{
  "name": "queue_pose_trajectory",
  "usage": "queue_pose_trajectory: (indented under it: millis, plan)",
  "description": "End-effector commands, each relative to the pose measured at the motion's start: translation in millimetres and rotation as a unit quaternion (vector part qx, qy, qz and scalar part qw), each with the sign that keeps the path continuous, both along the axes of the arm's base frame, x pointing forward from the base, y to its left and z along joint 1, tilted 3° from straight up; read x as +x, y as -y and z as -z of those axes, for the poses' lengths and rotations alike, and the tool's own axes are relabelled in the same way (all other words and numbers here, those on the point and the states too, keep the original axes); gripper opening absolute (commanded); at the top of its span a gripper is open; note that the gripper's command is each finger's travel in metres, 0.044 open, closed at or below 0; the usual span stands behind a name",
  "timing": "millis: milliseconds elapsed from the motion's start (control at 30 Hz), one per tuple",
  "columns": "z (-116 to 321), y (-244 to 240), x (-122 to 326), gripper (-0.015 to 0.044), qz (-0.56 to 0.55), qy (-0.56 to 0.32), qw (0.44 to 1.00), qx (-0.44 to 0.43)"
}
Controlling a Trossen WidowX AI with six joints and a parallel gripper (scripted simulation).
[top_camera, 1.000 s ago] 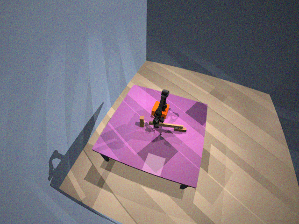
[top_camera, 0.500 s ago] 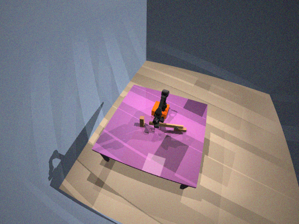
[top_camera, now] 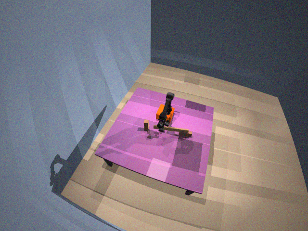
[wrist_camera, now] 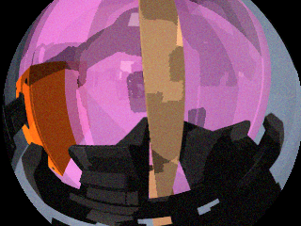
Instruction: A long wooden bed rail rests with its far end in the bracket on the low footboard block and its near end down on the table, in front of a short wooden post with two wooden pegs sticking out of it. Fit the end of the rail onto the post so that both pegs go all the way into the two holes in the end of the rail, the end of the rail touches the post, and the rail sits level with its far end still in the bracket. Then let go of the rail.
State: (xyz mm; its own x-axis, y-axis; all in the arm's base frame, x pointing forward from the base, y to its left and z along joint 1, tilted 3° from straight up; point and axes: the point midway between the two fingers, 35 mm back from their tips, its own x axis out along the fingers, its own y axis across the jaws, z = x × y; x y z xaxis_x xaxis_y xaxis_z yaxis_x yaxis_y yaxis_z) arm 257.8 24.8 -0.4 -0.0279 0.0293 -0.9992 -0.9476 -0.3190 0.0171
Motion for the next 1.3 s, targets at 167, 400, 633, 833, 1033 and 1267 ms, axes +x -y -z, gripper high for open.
queue_pose_trajectory:
  millis: [167, 400, 633, 833, 1033, 1267]
  plan:
    - [-0.3, 2.1, 1.4, 0.0000, -0.001, 0.002, 1.000, 0.001]
    - [0.4, 4.0, 2.3, 0.0000, -0.001, 0.002, 1.000, 0.000]
    - [0.5, 5.9, 3.5, 0.0000, -0.001, 0.002, 1.000, 0.000]
    - [-0.1, 7.4, 4.6, 0.0000, -0.001, 0.002, 1.000, 0.000]
    - [-0.7, 8.9, 5.6, 0.0000, -0.001, 0.002, 1.000, 0.000]
    - [-1.5, 10.7, 6.7, 0.0000, -0.001, 0.002, 1.000, 0.000]
